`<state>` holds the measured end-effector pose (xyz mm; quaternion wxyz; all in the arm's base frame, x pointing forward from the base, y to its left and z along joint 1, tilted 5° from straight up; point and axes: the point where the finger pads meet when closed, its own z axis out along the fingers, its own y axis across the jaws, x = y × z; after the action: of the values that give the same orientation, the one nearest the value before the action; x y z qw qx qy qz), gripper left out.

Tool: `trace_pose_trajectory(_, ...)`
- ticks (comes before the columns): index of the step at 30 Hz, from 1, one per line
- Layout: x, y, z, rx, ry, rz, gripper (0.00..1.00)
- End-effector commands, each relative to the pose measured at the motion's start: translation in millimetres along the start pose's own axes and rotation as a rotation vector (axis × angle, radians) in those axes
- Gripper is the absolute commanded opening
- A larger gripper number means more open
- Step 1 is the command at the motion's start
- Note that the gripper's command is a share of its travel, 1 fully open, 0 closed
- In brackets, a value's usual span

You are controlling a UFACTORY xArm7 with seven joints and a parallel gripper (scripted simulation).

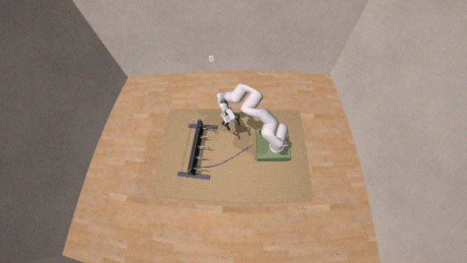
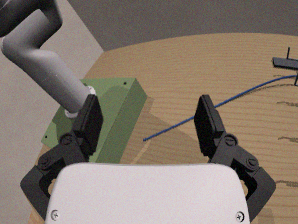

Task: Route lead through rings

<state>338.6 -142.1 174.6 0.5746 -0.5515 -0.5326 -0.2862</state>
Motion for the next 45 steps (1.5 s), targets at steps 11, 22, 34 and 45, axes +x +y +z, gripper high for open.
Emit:
trace_pose_trajectory(11, 1, 0, -1, -0.001, -0.003, -0.002, 1.0)
trace_pose_trajectory(22, 1, 0, 0, 0.0, -0.008, 0.006, 1.0)
trace_pose_trajectory(34, 6, 5, 11, 0.011, -0.112, 0.176, 1.0)
trace_pose_trajectory(45, 13, 11, 27, -0.008, -0.268, 0.407, 1.0)
